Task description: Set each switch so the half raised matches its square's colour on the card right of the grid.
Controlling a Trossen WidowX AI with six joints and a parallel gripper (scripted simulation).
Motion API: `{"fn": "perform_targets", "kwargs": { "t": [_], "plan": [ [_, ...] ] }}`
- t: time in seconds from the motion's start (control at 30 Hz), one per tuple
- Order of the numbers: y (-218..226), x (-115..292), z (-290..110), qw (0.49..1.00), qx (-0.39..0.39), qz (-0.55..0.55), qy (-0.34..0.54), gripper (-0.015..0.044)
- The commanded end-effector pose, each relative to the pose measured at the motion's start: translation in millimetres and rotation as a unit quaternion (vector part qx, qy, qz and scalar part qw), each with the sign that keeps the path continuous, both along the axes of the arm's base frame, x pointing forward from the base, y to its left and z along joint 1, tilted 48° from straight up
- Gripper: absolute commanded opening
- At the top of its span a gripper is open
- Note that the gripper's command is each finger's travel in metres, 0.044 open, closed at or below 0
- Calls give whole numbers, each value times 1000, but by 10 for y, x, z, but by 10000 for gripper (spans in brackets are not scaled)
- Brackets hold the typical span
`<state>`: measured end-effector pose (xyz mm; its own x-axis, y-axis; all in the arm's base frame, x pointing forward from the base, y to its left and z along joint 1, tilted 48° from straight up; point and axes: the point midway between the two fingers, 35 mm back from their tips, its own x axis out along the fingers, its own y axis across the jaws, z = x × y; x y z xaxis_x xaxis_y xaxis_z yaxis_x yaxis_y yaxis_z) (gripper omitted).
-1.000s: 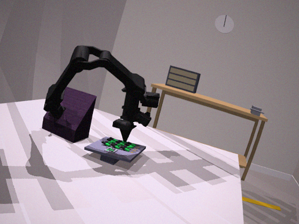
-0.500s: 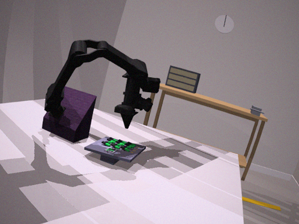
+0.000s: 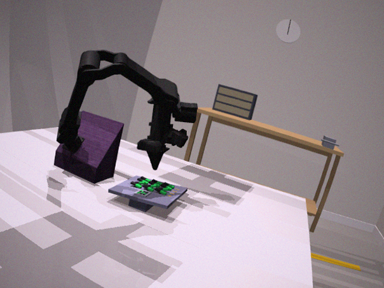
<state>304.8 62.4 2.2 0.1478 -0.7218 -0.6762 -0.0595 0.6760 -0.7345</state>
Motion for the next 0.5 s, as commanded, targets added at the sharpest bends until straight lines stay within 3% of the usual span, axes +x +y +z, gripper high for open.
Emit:
{"fn": "perform_targets", "kwargs": {
  "t": [0.0,0.47],
  "plan": [
    [-125,-19,-69,1000,-4,3,1,0],
    [-260,5,-190,1000,-5,3,0,0]
  ]
}}
